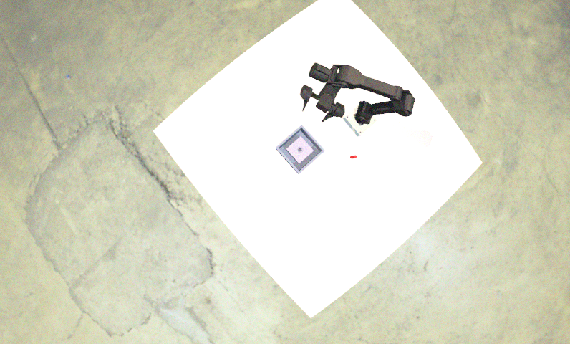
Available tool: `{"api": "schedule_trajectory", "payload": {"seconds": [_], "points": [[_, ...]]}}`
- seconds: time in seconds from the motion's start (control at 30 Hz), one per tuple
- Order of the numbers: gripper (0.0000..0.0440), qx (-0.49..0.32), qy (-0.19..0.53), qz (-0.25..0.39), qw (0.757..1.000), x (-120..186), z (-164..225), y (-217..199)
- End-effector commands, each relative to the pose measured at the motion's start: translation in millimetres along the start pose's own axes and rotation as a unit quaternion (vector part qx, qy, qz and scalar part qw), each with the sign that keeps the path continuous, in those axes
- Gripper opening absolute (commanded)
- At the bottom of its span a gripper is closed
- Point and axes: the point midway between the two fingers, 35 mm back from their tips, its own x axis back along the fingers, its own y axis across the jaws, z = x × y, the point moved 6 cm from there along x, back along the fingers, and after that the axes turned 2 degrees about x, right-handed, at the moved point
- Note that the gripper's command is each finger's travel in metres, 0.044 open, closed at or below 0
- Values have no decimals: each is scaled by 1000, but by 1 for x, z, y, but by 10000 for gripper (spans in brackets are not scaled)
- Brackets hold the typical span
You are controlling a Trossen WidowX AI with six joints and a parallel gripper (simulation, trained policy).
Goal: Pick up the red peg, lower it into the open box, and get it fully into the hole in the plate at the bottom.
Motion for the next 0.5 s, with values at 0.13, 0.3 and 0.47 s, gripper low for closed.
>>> {"api": "schedule_trajectory", "payload": {"seconds": [0.13, 0.3, 0.47], "points": [[440, -120, 46, -44, 991, -10, -21, 25], [440, -193, 80, -65, 976, -15, -30, 41], [440, -263, 119, -78, 954, -20, -36, 58]]}}
